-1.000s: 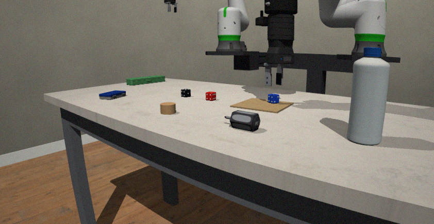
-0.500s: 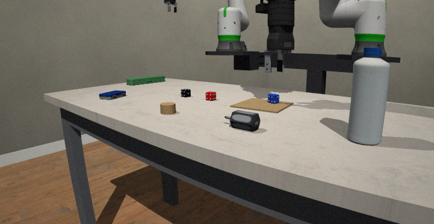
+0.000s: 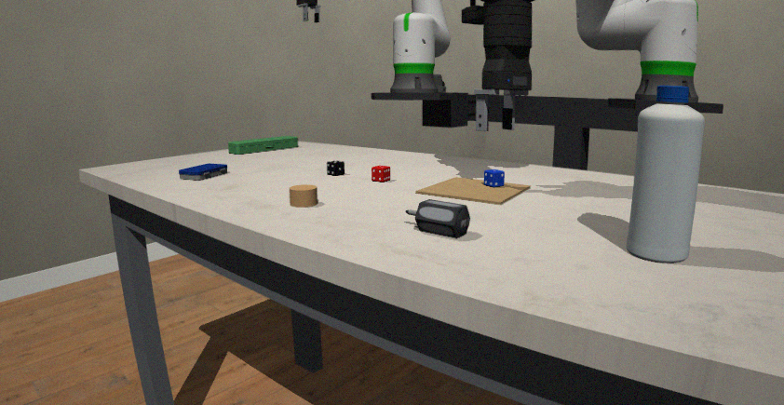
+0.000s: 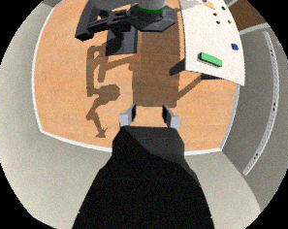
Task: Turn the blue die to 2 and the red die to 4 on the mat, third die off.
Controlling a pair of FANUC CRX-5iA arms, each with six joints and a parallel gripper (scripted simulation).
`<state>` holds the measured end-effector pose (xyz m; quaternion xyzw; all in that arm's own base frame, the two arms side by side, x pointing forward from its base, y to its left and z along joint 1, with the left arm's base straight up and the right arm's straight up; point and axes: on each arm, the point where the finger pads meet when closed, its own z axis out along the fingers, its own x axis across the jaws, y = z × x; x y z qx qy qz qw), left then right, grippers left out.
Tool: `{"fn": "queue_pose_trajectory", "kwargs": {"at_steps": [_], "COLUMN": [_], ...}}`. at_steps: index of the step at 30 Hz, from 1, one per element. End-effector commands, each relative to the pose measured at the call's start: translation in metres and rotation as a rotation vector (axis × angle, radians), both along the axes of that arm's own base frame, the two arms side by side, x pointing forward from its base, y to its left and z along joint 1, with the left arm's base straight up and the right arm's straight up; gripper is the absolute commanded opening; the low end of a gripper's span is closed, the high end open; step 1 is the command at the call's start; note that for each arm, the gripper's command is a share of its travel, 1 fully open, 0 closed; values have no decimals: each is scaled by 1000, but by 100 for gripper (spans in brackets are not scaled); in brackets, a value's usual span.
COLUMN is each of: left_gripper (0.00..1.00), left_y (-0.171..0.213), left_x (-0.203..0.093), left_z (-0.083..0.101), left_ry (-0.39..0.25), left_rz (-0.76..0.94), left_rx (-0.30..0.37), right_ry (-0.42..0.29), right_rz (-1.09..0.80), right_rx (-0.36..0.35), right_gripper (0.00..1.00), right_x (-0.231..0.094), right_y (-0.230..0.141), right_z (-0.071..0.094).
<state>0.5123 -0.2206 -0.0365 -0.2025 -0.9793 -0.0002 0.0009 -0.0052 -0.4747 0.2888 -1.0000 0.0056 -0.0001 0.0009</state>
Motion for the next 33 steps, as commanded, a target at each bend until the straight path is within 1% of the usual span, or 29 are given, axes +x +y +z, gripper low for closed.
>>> {"fn": "queue_pose_trajectory", "kwargs": {"at_steps": [1,8,12,15,19,21,22,24,25,29,30,31,33], "left_gripper": [100,100,100,100,100,100,100,100,100,100,100,100,100], "left_y": [0,0,0,-1,-1,-1,-1,0,0,1,1,1,2], "left_x": [1,1,-1,-3,-8,-8,-9,-12,-12,-15,-15,-16,-18], "left_z": [1,1,1,0,0,0,0,0,0,-1,-1,-1,-1], "left_ry": [-2,-2,-2,-2,-1,-1,-1,-1,-1,-1,-1,-1,-1], "left_rz": [0,-5,-55,-148,-327,-327,-356,-484,-496,-652,-659,-723,-792], "left_rx": [-1,-1,-1,-1,-1,-1,-1,-1,-1,-1,-1,-1,-1], "right_ry": [0,0,0,0,0,0,0,0,0,0,0,0,0], "right_rz": [0,0,0,0,0,0,0,0,0,0,0,0,0], "right_rx": [-2,-2,-2,-2,-2,-2,-2,-2,-2,-2,-2,-2,-2], "right_gripper": [100,100,100,100,100,100,100,100,100,100,100,100,100], "right_x": [0,0,0,0,0,0,0,0,0,0,0,0,0], "right_y": [0,0,0,0,0,0,0,0,0,0,0,0,0], "right_z": [1,1,1,1,1,1,1,1,1,1,1,1,1]}}
